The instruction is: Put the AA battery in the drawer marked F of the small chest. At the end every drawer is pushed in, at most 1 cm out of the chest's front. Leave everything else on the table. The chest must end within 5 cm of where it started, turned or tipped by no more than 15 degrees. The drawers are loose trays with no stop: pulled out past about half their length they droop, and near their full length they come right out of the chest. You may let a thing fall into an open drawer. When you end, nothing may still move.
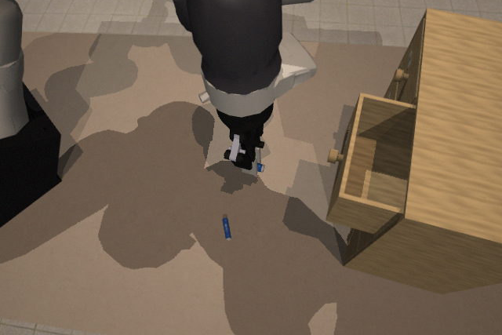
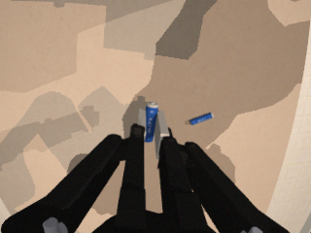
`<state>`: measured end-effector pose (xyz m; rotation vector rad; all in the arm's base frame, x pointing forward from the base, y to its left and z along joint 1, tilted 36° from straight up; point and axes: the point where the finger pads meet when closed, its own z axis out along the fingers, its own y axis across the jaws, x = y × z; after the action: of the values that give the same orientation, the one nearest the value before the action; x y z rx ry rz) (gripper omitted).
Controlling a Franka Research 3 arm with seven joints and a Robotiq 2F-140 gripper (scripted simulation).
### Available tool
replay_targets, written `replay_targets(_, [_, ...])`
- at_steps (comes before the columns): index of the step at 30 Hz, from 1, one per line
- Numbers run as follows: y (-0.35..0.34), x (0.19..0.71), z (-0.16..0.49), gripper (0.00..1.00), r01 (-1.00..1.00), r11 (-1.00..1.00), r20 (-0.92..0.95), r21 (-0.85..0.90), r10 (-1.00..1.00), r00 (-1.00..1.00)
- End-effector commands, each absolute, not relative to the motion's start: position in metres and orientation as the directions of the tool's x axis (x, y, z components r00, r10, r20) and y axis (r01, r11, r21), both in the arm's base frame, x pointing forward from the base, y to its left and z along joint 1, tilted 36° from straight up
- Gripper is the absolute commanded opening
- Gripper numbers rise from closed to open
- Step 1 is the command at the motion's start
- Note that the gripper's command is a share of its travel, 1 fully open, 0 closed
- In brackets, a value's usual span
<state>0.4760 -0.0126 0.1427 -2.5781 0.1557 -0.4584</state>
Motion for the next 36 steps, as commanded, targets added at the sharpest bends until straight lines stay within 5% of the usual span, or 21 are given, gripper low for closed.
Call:
replay_targets(1, [-0.015,0.476,0.144,0.06,-0.016,-0.865,0.297,-0.502,-0.189,0.936])
replay_targets(36, [-0.049,0.451,0.203,0.06,-0.015,-0.865,0.296,-0.502,-0.188,0.936])
